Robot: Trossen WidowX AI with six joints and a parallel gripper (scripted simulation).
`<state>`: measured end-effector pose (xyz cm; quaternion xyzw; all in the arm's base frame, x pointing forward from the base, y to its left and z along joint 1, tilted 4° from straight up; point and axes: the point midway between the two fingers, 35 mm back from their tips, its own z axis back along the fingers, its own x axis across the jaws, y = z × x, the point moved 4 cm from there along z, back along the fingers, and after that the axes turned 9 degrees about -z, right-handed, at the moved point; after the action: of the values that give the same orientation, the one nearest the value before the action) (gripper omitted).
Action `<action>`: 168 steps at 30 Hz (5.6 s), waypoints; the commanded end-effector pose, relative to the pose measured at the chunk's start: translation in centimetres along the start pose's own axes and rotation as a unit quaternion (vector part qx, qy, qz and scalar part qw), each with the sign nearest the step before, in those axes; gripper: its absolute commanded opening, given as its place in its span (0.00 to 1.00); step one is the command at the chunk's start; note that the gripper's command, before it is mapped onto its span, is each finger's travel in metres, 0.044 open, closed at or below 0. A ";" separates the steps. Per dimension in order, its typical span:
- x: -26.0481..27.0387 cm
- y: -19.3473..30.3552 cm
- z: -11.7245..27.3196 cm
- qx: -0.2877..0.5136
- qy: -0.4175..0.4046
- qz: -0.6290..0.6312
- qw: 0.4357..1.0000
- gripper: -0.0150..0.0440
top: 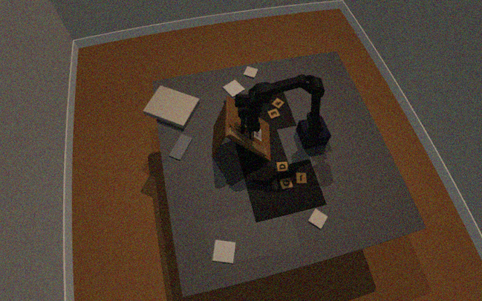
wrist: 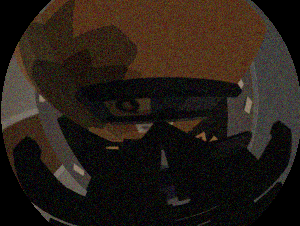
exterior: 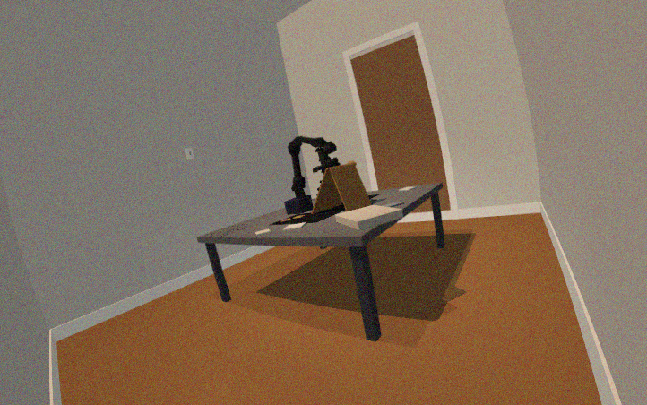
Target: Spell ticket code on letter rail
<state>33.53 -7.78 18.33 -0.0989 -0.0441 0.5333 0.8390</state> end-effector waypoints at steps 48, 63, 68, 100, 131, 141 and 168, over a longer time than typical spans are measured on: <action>0.4 -2.0 -1.5 -0.004 -0.003 0.003 1.000 0.25; 0.8 -1.6 -1.4 -0.003 -0.003 0.003 1.000 0.25; 1.0 -1.5 -1.5 -0.003 -0.004 0.003 1.000 0.25; 1.7 -1.5 -1.4 -0.003 -0.004 0.002 1.000 0.25; 0.4 0.5 1.5 -0.009 -0.019 0.059 0.998 0.39; -4.4 2.8 8.0 -0.106 -0.088 0.420 0.897 0.83; -7.3 7.0 14.5 -0.257 -0.021 0.727 0.636 1.00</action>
<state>22.98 -10.25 30.11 -0.2647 -0.1226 0.9340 0.2061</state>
